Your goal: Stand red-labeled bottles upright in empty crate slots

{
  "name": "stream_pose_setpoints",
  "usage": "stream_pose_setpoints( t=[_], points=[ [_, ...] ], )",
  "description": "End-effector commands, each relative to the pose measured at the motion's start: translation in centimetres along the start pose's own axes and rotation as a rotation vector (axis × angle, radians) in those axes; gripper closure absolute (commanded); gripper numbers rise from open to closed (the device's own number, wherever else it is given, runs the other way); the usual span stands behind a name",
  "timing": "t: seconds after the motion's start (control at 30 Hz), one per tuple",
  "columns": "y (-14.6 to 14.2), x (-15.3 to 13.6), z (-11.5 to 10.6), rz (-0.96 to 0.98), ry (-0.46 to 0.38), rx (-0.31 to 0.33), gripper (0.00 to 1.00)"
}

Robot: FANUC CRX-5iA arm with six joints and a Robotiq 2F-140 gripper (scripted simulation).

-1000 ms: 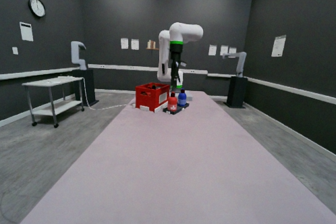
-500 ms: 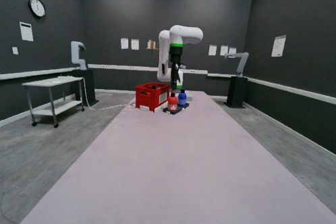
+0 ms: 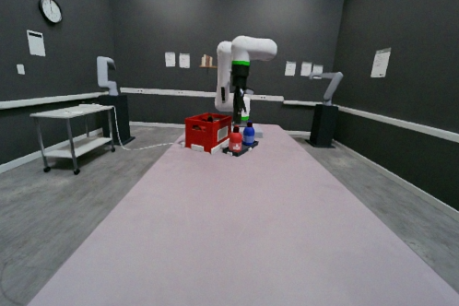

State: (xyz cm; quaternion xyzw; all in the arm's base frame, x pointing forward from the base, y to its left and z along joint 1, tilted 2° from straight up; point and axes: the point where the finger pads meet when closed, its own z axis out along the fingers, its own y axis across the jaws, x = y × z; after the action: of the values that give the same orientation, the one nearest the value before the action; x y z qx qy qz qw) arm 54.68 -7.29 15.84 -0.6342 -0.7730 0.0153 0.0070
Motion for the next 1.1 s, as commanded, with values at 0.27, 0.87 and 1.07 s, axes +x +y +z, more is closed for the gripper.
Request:
stream_pose_setpoints(
  t=[0.27,0.87,1.07],
  points=[
    [0.04,-0.03,-0.09,0.000,-0.001,-0.002,0.56],
    [0.04,-0.03,-0.09,0.000,-0.001,-0.002,0.56],
    [0.04,-0.03,-0.09,0.000,-0.001,-0.002,0.56]
  ],
)
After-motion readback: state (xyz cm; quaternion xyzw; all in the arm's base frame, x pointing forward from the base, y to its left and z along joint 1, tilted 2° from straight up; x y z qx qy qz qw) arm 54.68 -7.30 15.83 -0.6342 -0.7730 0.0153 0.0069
